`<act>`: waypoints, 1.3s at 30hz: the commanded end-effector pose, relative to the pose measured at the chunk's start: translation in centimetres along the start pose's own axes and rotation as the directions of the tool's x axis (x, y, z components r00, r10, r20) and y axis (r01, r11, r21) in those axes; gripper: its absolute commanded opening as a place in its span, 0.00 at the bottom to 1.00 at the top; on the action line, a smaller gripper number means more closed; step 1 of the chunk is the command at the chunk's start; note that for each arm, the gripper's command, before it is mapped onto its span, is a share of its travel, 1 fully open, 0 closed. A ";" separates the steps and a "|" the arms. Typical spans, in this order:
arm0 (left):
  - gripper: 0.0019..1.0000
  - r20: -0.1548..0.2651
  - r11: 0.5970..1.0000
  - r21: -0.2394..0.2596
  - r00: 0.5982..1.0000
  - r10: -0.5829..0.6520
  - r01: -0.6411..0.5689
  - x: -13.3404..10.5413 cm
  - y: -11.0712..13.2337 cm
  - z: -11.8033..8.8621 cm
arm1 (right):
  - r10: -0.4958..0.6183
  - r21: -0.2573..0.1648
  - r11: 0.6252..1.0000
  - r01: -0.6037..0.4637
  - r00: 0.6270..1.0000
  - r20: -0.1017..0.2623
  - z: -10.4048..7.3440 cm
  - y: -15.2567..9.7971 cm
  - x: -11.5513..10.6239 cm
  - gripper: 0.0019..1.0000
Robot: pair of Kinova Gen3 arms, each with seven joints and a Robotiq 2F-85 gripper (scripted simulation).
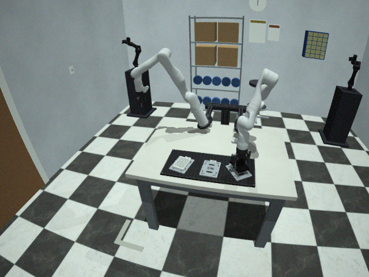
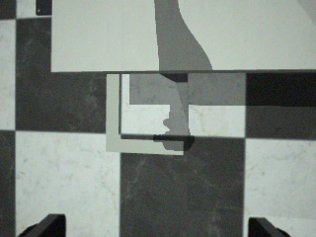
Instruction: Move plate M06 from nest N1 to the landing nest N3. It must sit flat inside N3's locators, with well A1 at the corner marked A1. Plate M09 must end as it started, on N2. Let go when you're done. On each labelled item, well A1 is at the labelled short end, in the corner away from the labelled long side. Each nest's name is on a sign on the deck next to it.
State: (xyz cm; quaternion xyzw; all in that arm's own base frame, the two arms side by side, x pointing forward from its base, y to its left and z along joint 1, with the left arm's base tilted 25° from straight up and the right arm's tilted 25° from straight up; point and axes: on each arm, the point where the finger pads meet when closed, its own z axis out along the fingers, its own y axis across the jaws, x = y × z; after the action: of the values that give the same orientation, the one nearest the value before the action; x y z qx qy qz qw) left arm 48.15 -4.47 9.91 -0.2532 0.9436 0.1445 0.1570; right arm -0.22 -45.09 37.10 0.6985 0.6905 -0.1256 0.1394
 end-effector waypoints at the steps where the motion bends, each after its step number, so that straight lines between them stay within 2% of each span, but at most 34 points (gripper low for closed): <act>1: 0.10 0.002 1.000 0.004 1.000 -0.002 0.002 -0.1 -0.1 -0.2 | 0.001 0.001 1.000 -0.001 1.000 0.001 -0.1 -0.3 0.1 1.00; 19: 0.10 0.002 1.000 0.004 1.000 -0.002 0.002 -0.1 -0.1 -0.2 | 0.001 0.001 1.000 -0.001 1.000 0.001 -0.1 -0.3 0.1 1.00; 39: 0.10 0.005 0.975 0.000 0.975 0.224 -0.224 2.8 -5.6 -0.4 | 0.001 0.001 1.000 -0.001 1.000 0.001 -0.1 -0.3 0.1 1.00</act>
State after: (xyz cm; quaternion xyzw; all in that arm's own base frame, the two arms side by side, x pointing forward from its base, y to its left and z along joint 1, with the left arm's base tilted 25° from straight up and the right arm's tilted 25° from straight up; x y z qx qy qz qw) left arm 48.53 -9.50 8.50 -0.1674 0.9627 0.1563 0.1444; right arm -0.22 -45.09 37.10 0.6985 0.6905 -0.1256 0.1394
